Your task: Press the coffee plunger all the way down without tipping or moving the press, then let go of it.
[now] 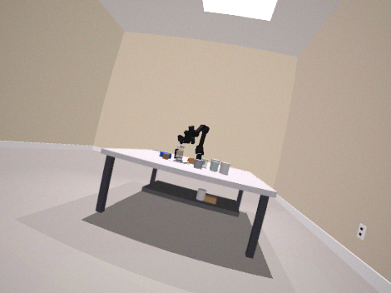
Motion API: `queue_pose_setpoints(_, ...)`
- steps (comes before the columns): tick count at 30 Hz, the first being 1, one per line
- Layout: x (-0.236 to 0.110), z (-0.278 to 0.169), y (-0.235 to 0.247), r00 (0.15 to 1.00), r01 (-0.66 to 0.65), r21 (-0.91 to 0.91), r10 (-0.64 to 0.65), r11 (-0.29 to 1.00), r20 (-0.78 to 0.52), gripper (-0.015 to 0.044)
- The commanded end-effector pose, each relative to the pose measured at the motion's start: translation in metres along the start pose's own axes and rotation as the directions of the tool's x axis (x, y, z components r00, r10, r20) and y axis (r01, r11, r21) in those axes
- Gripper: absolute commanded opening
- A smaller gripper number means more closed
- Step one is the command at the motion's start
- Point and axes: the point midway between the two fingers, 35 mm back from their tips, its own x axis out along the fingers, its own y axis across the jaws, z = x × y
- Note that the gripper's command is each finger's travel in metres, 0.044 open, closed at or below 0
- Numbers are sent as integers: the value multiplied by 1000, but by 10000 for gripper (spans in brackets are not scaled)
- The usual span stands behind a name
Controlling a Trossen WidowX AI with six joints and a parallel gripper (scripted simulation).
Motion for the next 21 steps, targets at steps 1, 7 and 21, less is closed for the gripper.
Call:
queue_pose_setpoints(1, 5, -10, 0, 999, 0, -11, 0, 1000, -37, 117)
queue_pose_setpoints(7, 5, -9, 0, 999, 0, -11, 0, 1000, -37, 117)
queue_pose_setpoints(21, 6, -8, 0, 999, 0, -11, 0, 1000, -37, 117)
